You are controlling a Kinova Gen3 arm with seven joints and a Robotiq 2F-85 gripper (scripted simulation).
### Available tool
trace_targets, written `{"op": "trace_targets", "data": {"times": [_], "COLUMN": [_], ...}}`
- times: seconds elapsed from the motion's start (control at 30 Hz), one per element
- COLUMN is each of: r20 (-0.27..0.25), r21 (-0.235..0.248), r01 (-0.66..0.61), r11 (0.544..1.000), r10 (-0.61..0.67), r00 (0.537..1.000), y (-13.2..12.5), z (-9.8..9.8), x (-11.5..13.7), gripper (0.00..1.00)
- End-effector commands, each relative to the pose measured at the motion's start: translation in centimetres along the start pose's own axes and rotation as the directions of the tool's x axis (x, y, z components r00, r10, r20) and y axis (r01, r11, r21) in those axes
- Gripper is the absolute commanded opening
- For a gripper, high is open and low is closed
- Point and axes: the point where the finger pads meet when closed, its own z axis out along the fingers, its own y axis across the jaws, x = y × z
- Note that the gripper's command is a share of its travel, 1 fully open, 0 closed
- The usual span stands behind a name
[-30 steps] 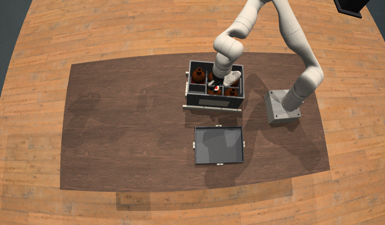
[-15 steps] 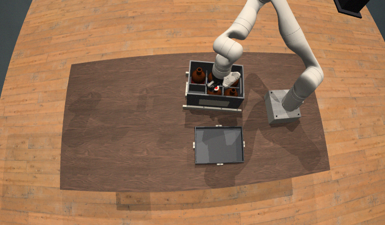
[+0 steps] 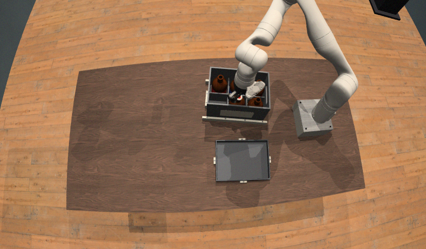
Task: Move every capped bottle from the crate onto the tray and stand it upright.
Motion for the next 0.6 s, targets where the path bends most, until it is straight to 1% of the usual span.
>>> {"op": "trace_targets", "data": {"times": [0.0,0.3,0.33,0.57], "r20": [-0.003,-0.005,-0.001,-0.001], "r21": [0.000,0.000,0.000,0.000], "r01": [0.003,0.003,0.001,0.001], "r11": [1.000,1.000,1.000,1.000], "r10": [-0.003,-0.003,-0.001,-0.001], "r00": [1.000,1.000,1.000,1.000], "y": [0.03,0.05,0.02,0.02], "z": [0.33,1.19,1.08,1.08], "x": [0.15,0.24,0.12,0.12], "gripper": [0.60,0.60,0.00,0.00]}}
